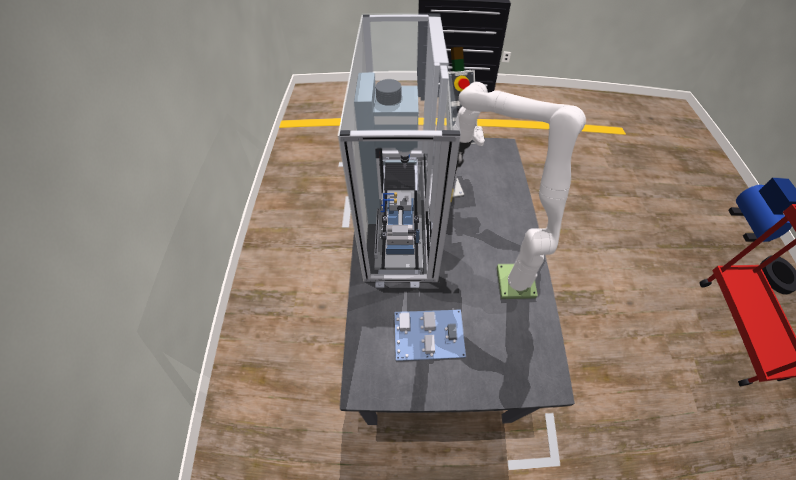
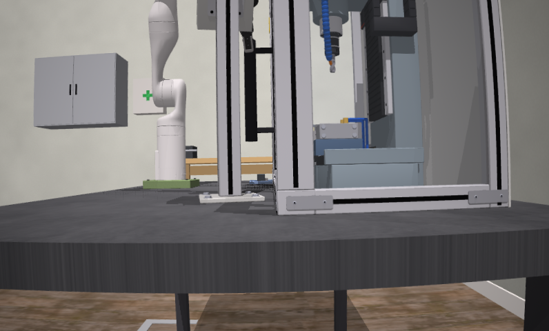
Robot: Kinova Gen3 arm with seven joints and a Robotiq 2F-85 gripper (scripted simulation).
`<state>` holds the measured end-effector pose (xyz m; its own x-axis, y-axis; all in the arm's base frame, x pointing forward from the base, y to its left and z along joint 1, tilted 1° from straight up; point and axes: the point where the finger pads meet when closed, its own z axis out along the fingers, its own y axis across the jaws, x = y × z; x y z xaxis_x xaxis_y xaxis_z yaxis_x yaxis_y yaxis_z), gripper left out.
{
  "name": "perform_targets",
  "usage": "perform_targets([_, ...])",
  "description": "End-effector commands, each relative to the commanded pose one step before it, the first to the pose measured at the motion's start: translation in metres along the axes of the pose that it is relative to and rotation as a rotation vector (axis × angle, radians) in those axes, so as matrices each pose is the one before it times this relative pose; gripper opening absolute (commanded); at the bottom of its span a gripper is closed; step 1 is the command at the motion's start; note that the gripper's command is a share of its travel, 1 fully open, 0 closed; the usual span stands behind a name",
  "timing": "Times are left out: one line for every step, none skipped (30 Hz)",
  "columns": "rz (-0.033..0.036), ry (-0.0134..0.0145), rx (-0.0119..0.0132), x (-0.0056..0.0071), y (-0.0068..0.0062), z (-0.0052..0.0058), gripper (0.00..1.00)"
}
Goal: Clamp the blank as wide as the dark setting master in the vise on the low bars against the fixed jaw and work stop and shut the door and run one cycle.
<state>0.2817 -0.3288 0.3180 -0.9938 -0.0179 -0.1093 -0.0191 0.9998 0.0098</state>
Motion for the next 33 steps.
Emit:
perform_targets([-0.00013,-0.00079,0.00143,-0.00027,-0.00011,-0.00060,0.39])
perform_targets([0.00000,0.00000,0.00000,0.00000,0.00000,0.00000,0.39])
perform_targets([0.00000,0.00000,0.00000,0.00000,0.00000,0.00000,0.39])
perform_targets([0.00000,0.00000,0.00000,0.00000,0.00000,0.00000,0.39])
perform_targets([0.00000,0.00000,0.00000,0.00000,0.00000,0.00000,0.39])
perform_targets([0.00000,0.00000,0.00000,0.00000,0.00000,0.00000,0.39])
perform_targets([0.00000,0.00000,0.00000,0.00000,0.00000,0.00000,0.39])
perform_targets([0.00000,0.00000,0.00000,0.00000,0.00000,0.00000,0.39])
perform_targets([0.00000,0.00000,0.00000,0.00000,0.00000,0.00000,0.39])
perform_targets([0.00000,0.00000,0.00000,0.00000,0.00000,0.00000,0.39])
perform_targets([0.00000,0.00000,0.00000,0.00000,0.00000,0.00000,0.39])
perform_targets([0.00000,0.00000,0.00000,0.00000,0.00000,0.00000,0.39])
perform_targets([0.00000,0.00000,0.00000,0.00000,0.00000,0.00000,0.39])
perform_targets([0.00000,0.00000,0.00000,0.00000,0.00000,0.00000,0.39])
perform_targets([0.00000,0.00000,0.00000,0.00000,0.00000,0.00000,0.39])
perform_targets([0.00000,0.00000,0.00000,0.00000,0.00000,0.00000,0.39])
perform_targets([0.00000,0.00000,0.00000,0.00000,0.00000,0.00000,0.39])
perform_targets([0.00000,0.00000,0.00000,0.00000,0.00000,0.00000,0.39])
perform_targets([0.00000,0.00000,0.00000,0.00000,0.00000,0.00000,0.39])
perform_targets([0.00000,0.00000,0.00000,0.00000,0.00000,0.00000,0.39])
perform_targets([0.00000,0.00000,0.00000,0.00000,0.00000,0.00000,0.39])
perform_targets([0.00000,0.00000,0.00000,0.00000,0.00000,0.00000,0.39])
perform_targets([0.00000,0.00000,0.00000,0.00000,0.00000,0.00000,0.39])
perform_targets([0.00000,0.00000,0.00000,0.00000,0.00000,0.00000,0.39])
perform_targets([0.00000,0.00000,0.00000,0.00000,0.00000,0.00000,0.39])
perform_targets([0.00000,0.00000,0.00000,0.00000,0.00000,0.00000,0.39])
perform_targets([0.00000,0.00000,0.00000,0.00000,0.00000,0.00000,0.39])
perform_targets([0.00000,0.00000,0.00000,0.00000,0.00000,0.00000,0.39])
perform_targets([0.00000,0.00000,0.00000,0.00000,0.00000,0.00000,0.39])
perform_targets([0.00000,0.00000,0.00000,0.00000,0.00000,0.00000,0.39])
perform_targets([0.00000,-0.00002,0.00000,0.00000,0.00200,0.00000,0.39])
perform_targets([0.00000,-0.00002,0.00000,0.00000,0.00200,0.00000,0.39])
perform_targets([0.00000,-0.00002,0.00000,0.00000,0.00200,0.00000,0.39])
